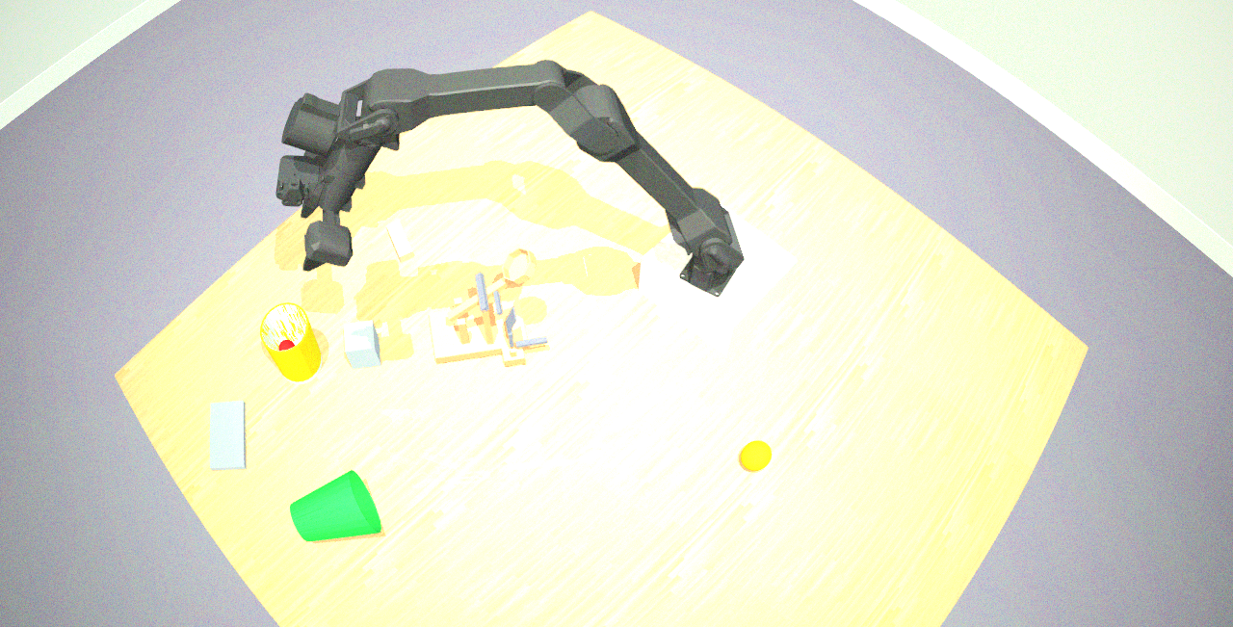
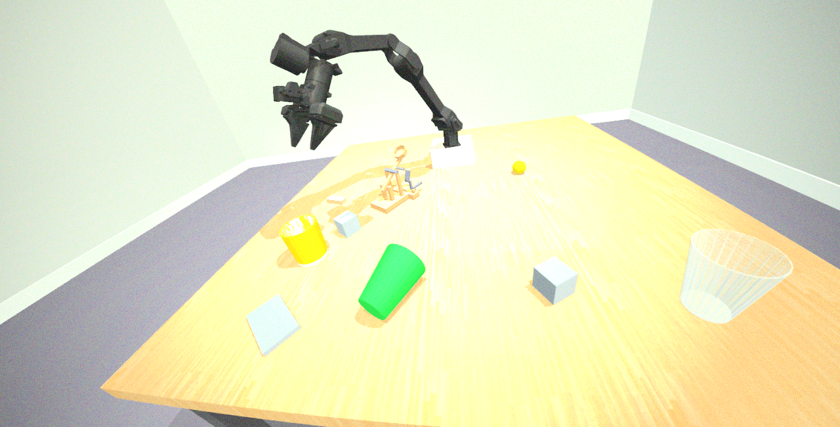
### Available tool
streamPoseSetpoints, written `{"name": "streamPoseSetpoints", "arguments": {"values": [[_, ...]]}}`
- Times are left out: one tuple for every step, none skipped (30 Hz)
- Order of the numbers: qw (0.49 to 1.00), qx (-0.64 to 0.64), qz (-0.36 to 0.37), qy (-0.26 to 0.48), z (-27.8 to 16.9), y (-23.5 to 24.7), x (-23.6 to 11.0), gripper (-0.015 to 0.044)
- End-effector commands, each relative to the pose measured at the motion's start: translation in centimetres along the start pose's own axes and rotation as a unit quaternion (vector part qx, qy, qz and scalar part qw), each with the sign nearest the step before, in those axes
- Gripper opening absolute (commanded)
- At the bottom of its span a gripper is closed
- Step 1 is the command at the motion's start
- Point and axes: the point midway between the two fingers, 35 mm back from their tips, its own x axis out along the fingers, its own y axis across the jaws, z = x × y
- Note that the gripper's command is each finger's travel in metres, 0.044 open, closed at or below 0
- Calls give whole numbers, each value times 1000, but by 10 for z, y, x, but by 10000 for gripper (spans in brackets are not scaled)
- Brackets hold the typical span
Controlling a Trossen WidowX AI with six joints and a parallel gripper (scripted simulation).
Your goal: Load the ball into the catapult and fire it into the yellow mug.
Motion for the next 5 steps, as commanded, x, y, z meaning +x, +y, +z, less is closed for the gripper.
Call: {"name": "streamPoseSetpoints", "arguments": {"values": [[1000, 0, 0, 0, 0, 0, 0, 440], [1000, 0, 0, 0, 0, 0, 0, 440], [1000, 0, 0, 0, 0, 0, 0, 440], [1000, 0, 0, 0, 0, 0, 0, 440], [1000, 0, 0, 0, 0, 0, 0, 440]]}}
